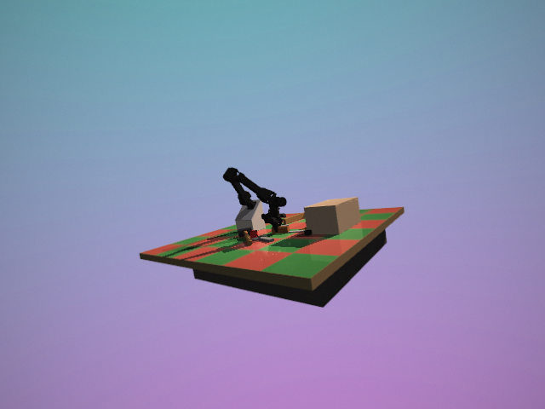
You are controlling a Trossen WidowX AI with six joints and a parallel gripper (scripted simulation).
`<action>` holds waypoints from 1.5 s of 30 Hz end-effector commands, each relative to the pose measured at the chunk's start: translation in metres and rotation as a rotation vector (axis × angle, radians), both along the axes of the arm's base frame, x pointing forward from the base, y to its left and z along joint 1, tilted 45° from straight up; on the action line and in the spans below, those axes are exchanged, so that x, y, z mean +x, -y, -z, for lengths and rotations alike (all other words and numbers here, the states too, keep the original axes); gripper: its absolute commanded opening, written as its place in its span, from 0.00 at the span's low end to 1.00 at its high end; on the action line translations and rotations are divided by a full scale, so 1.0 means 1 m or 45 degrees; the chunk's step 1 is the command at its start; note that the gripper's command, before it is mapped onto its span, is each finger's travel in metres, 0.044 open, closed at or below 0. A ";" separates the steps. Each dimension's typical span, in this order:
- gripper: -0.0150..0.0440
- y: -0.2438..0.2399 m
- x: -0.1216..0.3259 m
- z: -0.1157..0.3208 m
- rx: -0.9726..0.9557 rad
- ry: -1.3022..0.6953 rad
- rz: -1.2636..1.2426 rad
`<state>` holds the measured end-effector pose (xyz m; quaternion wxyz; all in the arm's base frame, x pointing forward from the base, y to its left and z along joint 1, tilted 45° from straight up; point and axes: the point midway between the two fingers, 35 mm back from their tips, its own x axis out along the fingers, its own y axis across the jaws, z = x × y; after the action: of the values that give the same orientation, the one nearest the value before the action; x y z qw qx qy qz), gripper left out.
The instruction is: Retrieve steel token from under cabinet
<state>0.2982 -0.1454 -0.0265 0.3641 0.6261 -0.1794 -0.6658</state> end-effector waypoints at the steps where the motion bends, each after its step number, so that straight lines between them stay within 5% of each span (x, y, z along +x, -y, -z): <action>1: 0.25 0.002 -0.008 0.000 0.005 -0.011 -0.001; 45: 0.25 0.020 -0.058 -0.014 0.003 -0.016 -0.001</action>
<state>0.2476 -0.1635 -0.0121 0.3653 0.6245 -0.1793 -0.6667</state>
